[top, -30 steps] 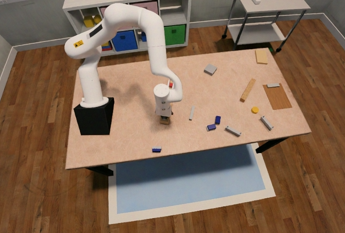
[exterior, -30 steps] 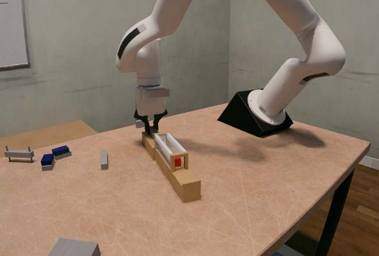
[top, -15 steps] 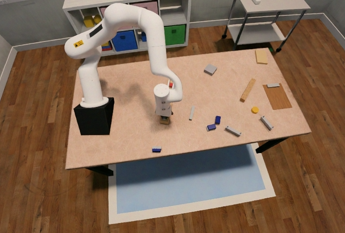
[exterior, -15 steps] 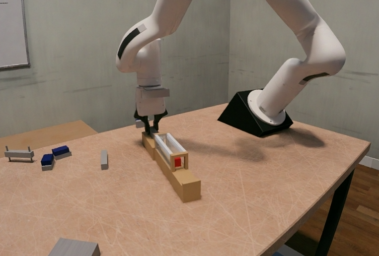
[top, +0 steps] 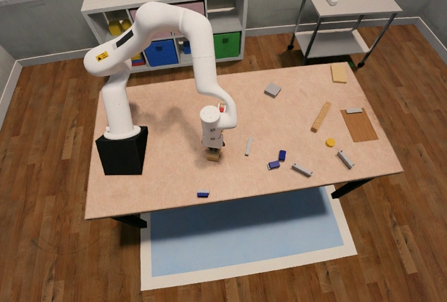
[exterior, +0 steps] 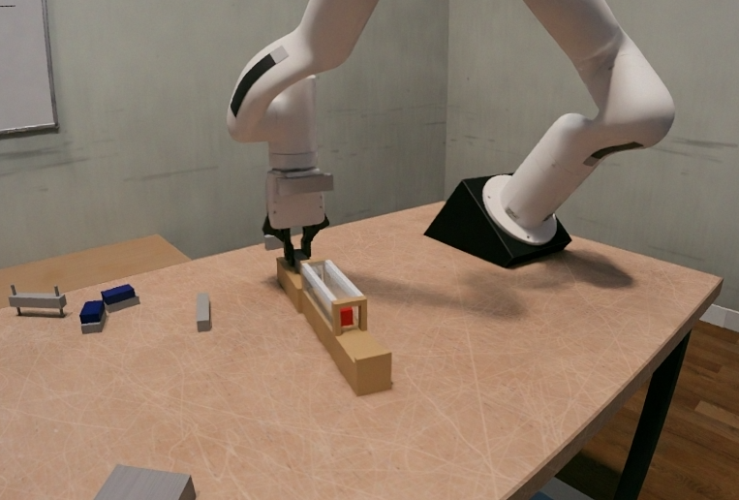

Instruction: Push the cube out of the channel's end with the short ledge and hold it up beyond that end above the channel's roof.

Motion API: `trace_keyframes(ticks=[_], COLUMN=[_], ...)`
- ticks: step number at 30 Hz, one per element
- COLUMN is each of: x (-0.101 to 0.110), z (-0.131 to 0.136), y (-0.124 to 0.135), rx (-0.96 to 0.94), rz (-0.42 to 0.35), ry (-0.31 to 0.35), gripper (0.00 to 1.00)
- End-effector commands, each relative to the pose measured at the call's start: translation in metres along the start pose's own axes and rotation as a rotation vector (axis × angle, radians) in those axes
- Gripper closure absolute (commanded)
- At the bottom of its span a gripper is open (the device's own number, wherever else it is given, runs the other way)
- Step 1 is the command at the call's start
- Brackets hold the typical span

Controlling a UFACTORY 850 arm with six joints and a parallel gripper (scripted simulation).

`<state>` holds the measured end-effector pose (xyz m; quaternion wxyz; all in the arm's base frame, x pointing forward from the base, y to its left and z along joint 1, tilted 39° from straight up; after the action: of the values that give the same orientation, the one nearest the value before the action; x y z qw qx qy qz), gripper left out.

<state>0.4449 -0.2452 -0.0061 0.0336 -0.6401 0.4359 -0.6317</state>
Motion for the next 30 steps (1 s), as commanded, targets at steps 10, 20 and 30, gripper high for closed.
trace_keyframes(ticks=[10, 20, 30], x=[0.001, 0.001, 0.001], z=[-0.004, -0.007, -0.010], y=[-0.033, -0.057, -0.080], rx=[0.001, 0.001, 0.001], rz=[0.000, 0.000, 0.000], ry=[0.002, 0.002, 0.002], gripper=[1.00, 1.00, 1.00])
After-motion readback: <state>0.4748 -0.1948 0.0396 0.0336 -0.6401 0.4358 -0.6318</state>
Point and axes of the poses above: the point where the finger pads meet when closed, its own x axis back along the fingers, its own z axis across the jaws, y = z × x, the point moved 9 cm from there along x, back along the fingers, and after that the axes turned 8 degrees about -x, right-handed, at the moved point
